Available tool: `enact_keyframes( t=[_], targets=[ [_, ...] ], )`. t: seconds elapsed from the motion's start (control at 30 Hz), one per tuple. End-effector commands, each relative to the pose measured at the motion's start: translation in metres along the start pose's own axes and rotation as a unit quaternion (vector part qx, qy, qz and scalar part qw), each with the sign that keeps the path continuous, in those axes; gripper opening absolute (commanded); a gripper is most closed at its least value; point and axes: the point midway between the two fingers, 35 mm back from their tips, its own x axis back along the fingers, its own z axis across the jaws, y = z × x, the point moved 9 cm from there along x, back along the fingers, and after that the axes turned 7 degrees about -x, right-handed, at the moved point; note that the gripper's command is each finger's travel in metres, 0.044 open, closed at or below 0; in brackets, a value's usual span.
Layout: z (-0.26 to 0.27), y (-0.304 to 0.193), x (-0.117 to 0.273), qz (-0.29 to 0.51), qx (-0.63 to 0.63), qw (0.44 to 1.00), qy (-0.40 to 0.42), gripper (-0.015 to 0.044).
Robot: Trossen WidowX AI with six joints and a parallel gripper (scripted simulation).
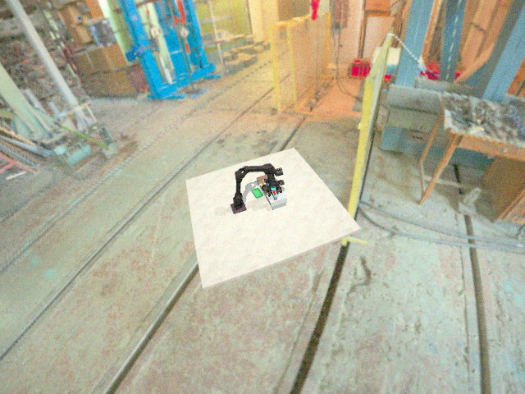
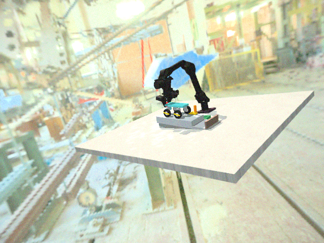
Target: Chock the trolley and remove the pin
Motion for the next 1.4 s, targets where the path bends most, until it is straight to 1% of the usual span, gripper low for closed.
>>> enact_keyframes(
  t=[0.0,0.1,0.27,0.57,1.37],
  targets=[
    [0.000,-0.001,-0.006,0.002,0.002,1.000,0.000,0.0190],
    [0.001,-0.001,-0.009,0.002,0.002,1.000,0.000,0.0190],
    [0.000,0.000,-0.006,0.000,0.000,1.000,0.001,0.0059],
    [0.000,0.000,-0.006,0.000,0.000,1.000,0.001,0.0000],
    [0.001,-0.002,0.014,0.002,0.002,1.000,0.000,0.0000]
  ],
)
